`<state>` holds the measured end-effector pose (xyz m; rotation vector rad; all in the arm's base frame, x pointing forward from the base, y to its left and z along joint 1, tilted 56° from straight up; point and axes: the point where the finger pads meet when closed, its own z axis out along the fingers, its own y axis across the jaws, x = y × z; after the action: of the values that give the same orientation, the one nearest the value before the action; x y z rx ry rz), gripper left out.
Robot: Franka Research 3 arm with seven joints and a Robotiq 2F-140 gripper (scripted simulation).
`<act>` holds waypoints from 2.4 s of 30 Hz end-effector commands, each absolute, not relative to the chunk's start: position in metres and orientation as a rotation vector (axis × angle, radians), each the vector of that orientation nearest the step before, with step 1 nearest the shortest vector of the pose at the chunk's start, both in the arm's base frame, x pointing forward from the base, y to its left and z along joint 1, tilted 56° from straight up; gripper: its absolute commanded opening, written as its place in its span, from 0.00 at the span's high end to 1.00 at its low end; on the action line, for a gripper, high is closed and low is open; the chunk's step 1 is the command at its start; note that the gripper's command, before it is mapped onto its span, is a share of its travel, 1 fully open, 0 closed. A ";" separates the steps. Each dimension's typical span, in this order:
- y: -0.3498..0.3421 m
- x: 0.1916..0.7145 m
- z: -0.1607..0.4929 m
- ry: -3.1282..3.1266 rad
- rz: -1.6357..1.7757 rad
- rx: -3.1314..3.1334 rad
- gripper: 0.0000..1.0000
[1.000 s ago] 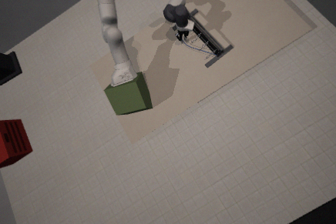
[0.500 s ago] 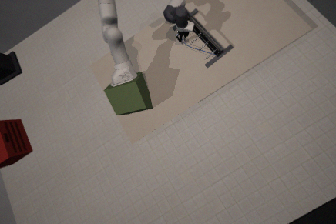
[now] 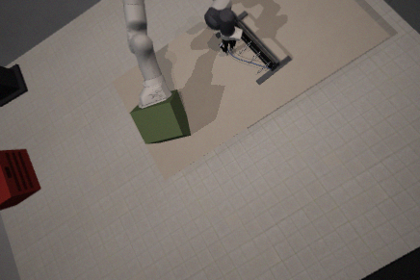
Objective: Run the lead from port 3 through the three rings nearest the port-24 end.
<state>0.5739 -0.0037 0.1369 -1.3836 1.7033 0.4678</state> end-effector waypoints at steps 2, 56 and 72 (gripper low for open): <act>-0.002 0.576 0.136 1.698 0.461 -1.391 0.80; -0.001 0.576 0.135 1.698 0.461 -1.391 1.00; -0.001 0.576 0.135 1.698 0.461 -1.391 1.00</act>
<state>0.5749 -0.0018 0.1357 -1.3849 1.7024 0.4664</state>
